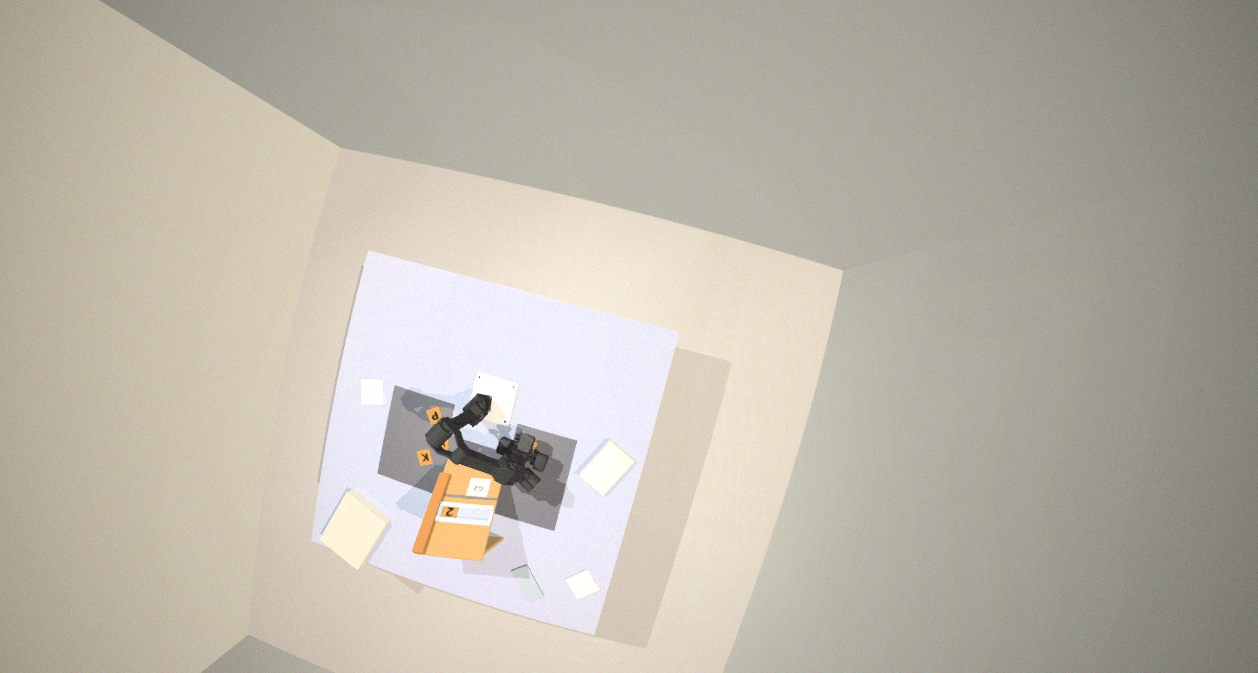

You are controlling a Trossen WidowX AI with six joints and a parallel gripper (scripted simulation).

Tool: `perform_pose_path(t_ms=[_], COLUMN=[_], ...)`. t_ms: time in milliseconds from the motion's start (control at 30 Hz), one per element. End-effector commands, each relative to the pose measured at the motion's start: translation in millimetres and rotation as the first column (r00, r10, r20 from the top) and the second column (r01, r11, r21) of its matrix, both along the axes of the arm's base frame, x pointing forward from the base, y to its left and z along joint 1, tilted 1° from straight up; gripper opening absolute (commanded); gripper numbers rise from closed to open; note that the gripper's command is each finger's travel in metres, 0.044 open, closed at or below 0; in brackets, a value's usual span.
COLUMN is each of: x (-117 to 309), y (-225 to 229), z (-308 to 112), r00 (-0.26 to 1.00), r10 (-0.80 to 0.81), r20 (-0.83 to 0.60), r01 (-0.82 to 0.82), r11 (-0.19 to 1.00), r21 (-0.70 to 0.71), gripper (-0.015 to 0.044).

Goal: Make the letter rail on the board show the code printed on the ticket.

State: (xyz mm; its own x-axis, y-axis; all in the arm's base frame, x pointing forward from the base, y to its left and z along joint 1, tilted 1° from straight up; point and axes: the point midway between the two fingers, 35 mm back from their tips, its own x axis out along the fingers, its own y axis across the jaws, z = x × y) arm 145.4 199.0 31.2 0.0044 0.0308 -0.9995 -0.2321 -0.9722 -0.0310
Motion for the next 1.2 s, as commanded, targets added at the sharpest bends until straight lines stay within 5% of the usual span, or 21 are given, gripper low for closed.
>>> perform_pose_path(t_ms=[0,167,433,1167], x=[1,1,-1,-4], y=[0,0,-1,-2], z=[0,0,5,16], r00=[1.000,1.000,1.000,1.000], r10=[-0.003,-0.003,-0.003,-0.003], r20=[0.004,0.004,0.004,0.004], r01=[0.003,0.003,0.003,0.003], r11=[1.000,1.000,1.000,1.000], r21=[-0.002,-0.002,-0.002,-0.002], gripper=[0.0248,0.0214,0.0004,0.0000])
